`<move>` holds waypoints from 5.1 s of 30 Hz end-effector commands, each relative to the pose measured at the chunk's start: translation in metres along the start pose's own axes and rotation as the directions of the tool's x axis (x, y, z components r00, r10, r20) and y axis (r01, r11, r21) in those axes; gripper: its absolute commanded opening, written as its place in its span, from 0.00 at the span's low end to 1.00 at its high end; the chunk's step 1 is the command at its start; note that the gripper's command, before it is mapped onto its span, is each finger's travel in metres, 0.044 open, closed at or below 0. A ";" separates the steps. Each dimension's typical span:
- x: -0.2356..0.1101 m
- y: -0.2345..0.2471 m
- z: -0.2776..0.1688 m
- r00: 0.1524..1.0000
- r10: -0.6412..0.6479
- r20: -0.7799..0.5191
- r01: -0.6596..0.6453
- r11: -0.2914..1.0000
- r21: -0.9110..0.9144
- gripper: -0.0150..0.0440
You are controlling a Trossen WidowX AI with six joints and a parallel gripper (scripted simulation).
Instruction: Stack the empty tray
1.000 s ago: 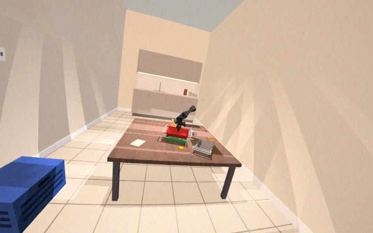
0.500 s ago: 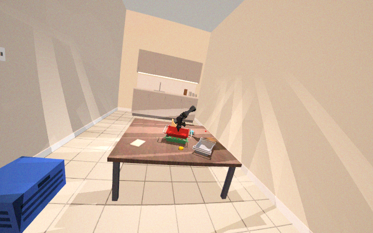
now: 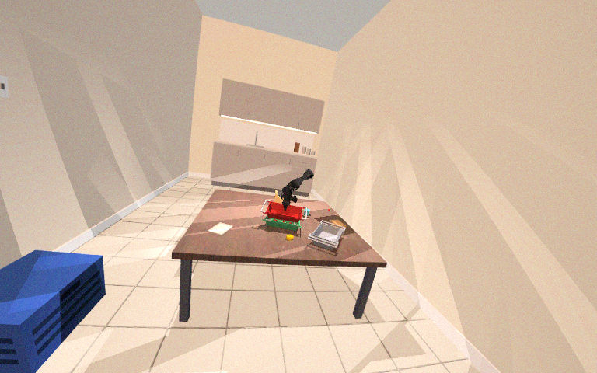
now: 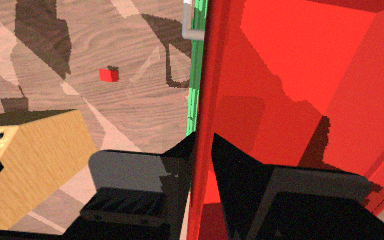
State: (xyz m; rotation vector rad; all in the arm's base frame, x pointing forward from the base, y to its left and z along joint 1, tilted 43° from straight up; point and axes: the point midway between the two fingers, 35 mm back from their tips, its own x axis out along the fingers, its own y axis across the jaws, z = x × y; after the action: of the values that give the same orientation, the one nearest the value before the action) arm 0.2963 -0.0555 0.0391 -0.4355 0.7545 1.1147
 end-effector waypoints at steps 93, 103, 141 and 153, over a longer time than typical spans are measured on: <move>0.021 0.009 0.002 1.000 0.022 0.001 -0.022 1.000 0.006 0.25; 0.021 0.009 0.002 1.000 0.022 0.001 -0.022 1.000 0.006 0.25; 0.021 0.009 0.002 1.000 0.022 0.001 -0.022 1.000 0.006 0.33; 0.021 0.009 0.002 1.000 0.022 0.001 -0.022 1.000 0.006 0.63</move>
State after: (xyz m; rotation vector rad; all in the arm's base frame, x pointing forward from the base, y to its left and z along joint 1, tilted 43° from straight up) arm 0.2941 -0.0377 0.0255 -0.4293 0.7604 1.1320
